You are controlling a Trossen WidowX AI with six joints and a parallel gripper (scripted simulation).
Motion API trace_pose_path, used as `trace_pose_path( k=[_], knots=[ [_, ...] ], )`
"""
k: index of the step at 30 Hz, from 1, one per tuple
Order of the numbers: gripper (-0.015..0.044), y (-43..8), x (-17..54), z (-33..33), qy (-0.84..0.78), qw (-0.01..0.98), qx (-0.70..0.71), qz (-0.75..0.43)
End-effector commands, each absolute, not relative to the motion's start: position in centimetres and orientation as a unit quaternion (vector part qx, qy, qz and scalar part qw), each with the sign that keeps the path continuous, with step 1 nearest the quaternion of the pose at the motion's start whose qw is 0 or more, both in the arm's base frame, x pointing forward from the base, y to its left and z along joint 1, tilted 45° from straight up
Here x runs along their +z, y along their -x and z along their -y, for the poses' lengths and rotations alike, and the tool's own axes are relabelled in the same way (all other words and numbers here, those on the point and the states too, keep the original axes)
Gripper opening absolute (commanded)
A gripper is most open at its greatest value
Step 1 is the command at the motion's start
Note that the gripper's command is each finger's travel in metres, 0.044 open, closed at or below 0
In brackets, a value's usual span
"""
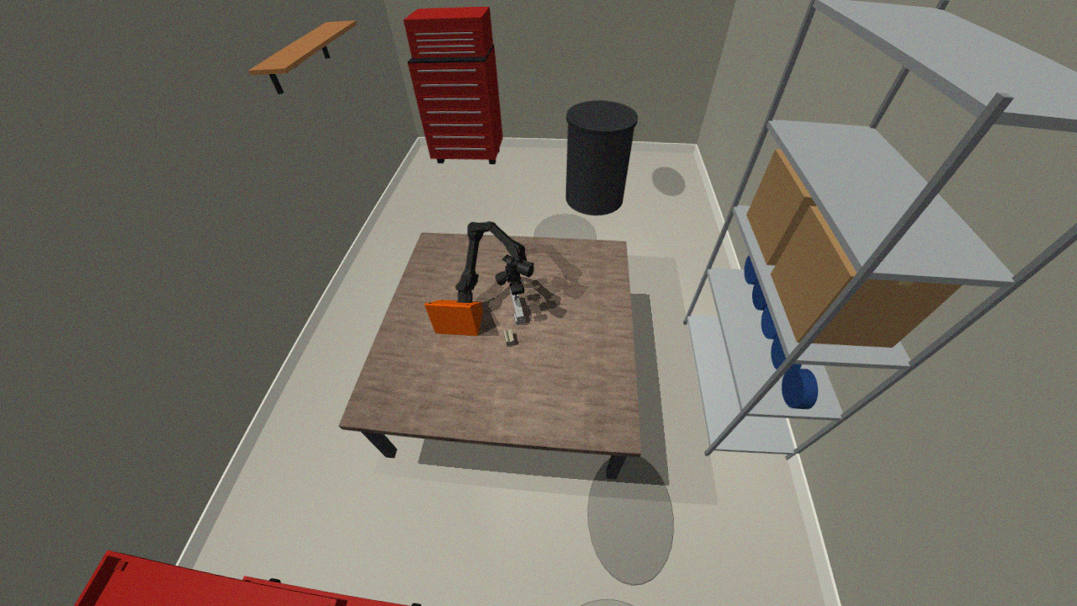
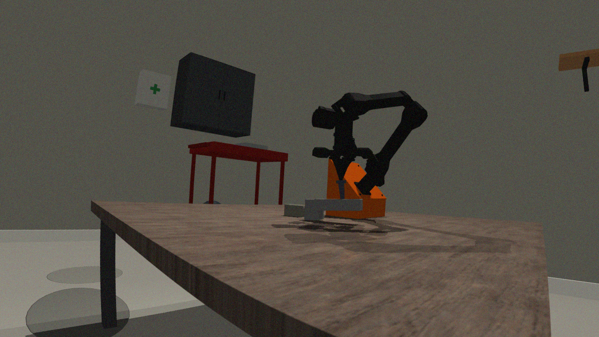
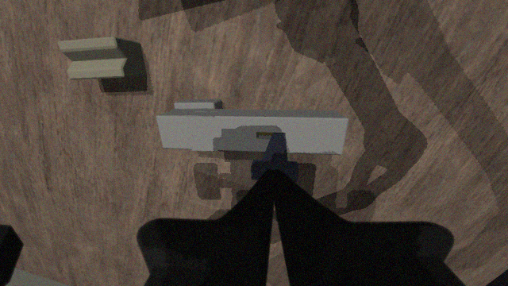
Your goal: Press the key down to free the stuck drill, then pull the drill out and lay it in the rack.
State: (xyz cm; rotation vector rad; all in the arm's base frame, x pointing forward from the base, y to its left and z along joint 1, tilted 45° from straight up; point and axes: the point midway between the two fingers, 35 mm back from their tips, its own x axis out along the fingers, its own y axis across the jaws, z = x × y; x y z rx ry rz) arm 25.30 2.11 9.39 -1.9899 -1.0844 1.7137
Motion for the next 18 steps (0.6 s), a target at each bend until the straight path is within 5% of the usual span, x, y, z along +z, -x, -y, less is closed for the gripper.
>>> trace_pose_path(
  k=[1, 18],
  knots=[
    [0.0000, -25.13, 8.96, -2.68, 0.687, 0.149, 0.601, 0.380],
    [0.0000, -24.71, 8.60, -3.05, 0.687, 0.149, 0.601, 0.380]
  ],
)
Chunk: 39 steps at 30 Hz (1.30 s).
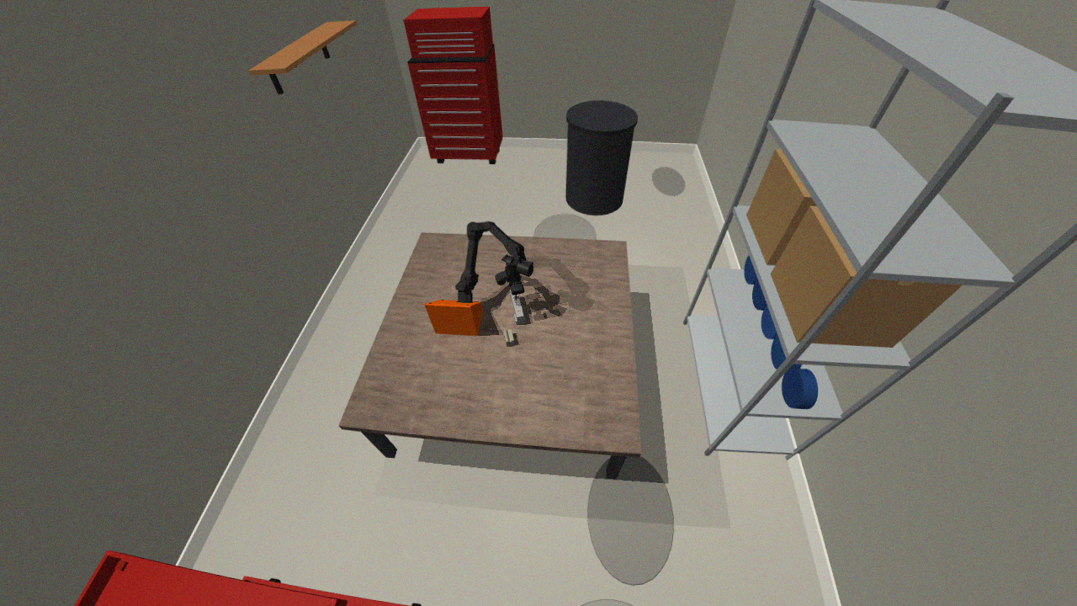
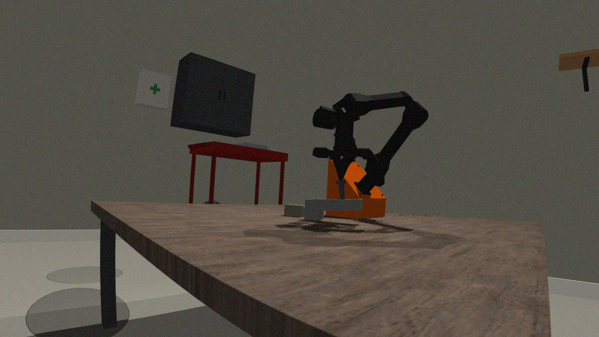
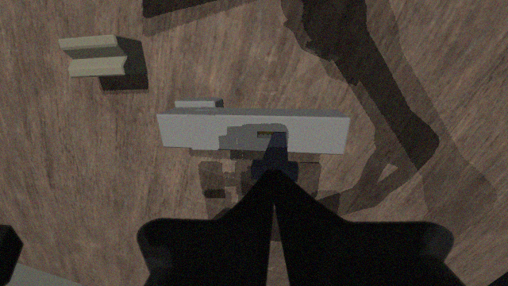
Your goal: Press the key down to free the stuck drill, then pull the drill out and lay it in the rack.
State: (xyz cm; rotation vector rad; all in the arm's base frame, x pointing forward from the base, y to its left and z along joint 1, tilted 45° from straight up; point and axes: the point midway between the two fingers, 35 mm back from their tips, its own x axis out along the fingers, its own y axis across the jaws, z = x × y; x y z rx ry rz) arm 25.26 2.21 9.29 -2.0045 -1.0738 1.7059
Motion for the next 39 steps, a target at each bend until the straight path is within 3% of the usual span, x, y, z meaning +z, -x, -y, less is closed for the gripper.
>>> trace_pose_path(
  k=[1, 26, 39],
  knots=[
    [0.0000, -24.7, 8.6, -3.1, 0.687, 0.149, 0.601, 0.380],
    [0.0000, -24.3, 7.7, -4.1, 0.687, 0.149, 0.601, 0.381],
    [0.0341, -25.3, 12.3, 0.7, 0.694, 0.144, 0.595, 0.378]
  ],
)
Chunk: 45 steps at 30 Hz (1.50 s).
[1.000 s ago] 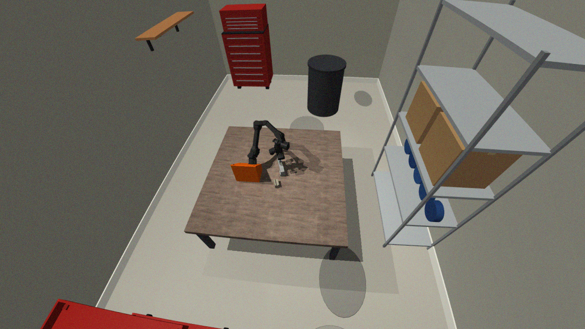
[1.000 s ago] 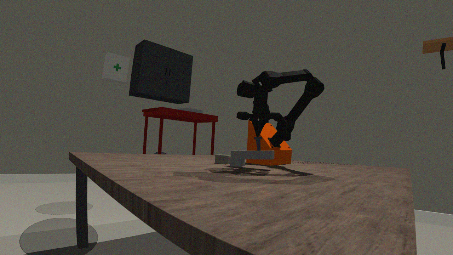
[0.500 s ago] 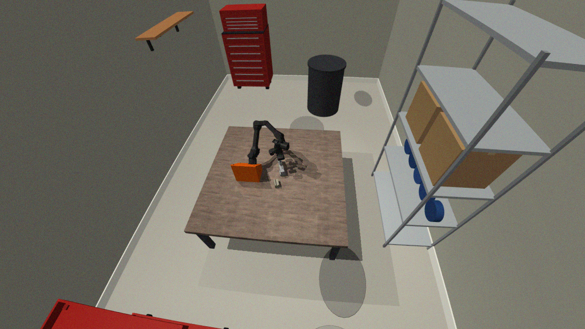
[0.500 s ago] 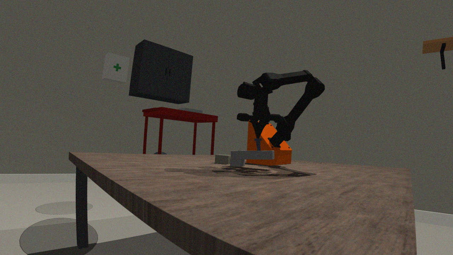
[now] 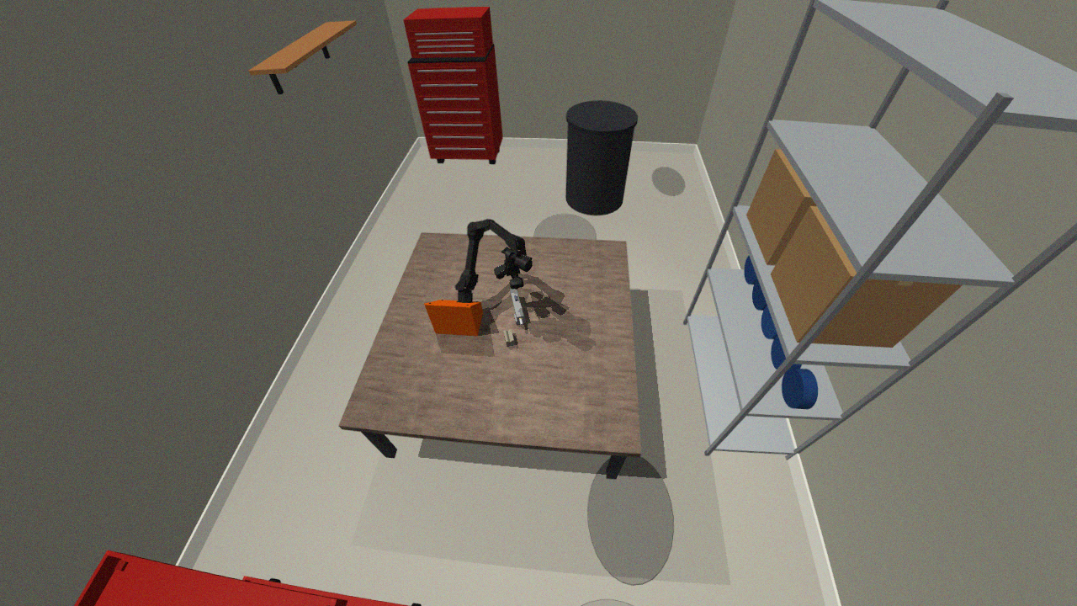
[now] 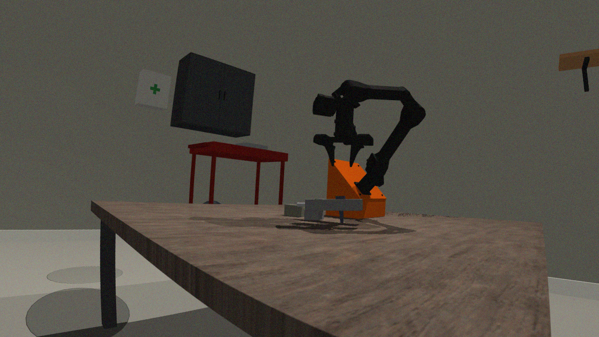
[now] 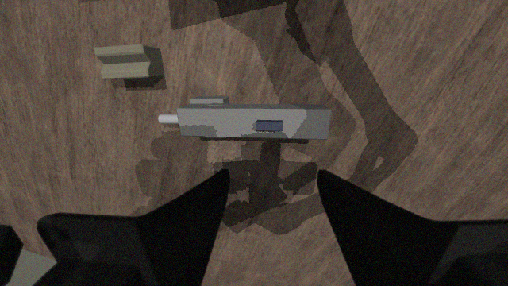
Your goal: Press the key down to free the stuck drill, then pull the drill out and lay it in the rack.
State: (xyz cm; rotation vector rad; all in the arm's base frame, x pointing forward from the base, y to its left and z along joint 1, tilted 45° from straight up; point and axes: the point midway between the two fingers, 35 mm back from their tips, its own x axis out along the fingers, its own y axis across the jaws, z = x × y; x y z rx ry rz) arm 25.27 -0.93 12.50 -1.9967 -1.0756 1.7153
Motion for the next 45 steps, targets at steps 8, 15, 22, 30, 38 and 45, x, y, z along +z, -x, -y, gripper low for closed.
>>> trace_pose_path(
  k=[8, 15, 22, 30, 38, 45],
  knots=[
    [0.0440, -26.7, 9.9, 1.6, 0.703, -0.100, 0.437, 0.552],
    [0.0440, -27.8, 7.4, 2.2, 0.626, -0.334, 0.228, 0.667],
    [0.0440, -28.7, 4.9, 2.8, 0.475, -0.528, -0.008, 0.704],
    [0.0440, -29.4, 2.7, 3.2, 0.322, -0.635, -0.192, 0.675],
    [0.0440, -29.9, 0.8, 3.6, 0.152, -0.700, -0.356, 0.600],
    [0.0440, -30.5, -0.9, 3.9, -0.013, -0.722, -0.478, 0.500]
  ],
)
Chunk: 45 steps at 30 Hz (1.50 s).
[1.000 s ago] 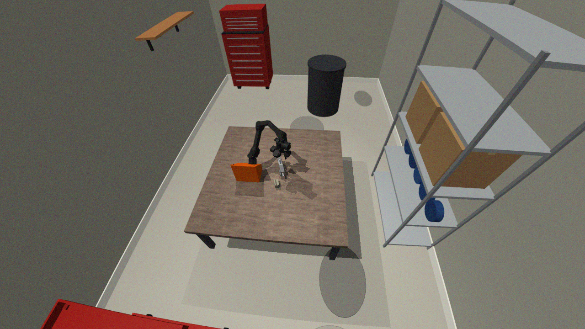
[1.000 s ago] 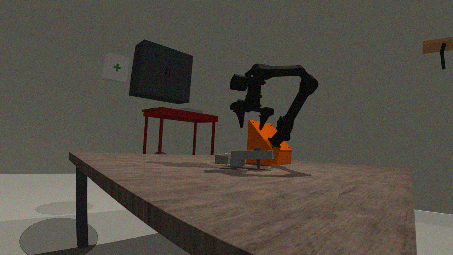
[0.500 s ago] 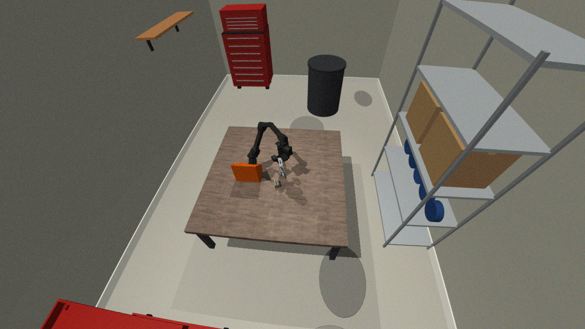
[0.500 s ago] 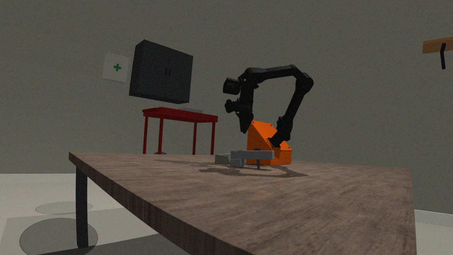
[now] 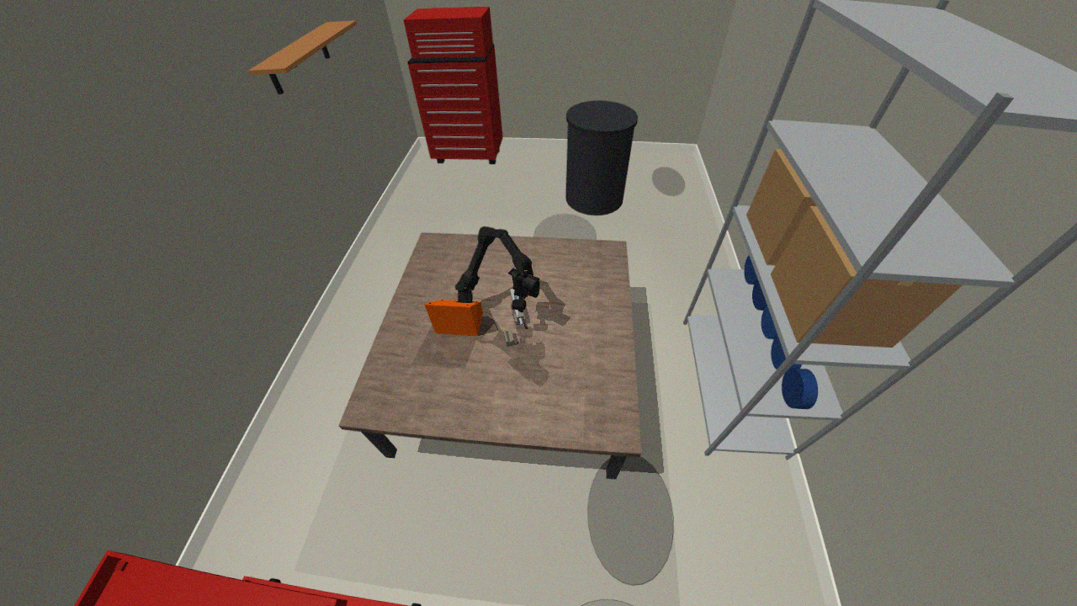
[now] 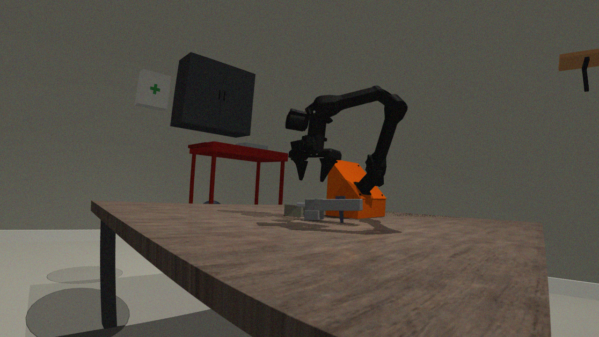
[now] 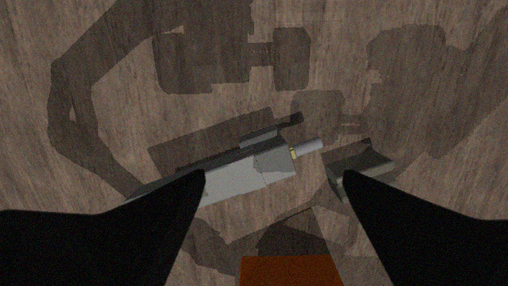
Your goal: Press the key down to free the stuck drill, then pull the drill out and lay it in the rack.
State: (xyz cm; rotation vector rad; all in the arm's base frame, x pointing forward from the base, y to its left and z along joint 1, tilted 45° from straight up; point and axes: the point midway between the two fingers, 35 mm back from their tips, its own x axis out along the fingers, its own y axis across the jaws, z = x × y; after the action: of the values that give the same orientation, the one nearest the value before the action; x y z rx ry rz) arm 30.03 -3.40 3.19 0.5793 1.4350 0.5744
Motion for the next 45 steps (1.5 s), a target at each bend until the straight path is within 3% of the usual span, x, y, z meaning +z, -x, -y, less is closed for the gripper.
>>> trace_pose_path(
  k=[1, 19, 45],
  knots=[
    [0.0440, -30.6, -1.1, 4.0, 0.037, 0.722, 0.494, -0.483],
    [0.0440, -30.2, -5.8, 3.4, 0.383, 0.591, 0.692, -0.158],
    [0.0440, -30.2, -6.0, 3.0, 0.384, 0.590, 0.693, -0.156]
  ],
)
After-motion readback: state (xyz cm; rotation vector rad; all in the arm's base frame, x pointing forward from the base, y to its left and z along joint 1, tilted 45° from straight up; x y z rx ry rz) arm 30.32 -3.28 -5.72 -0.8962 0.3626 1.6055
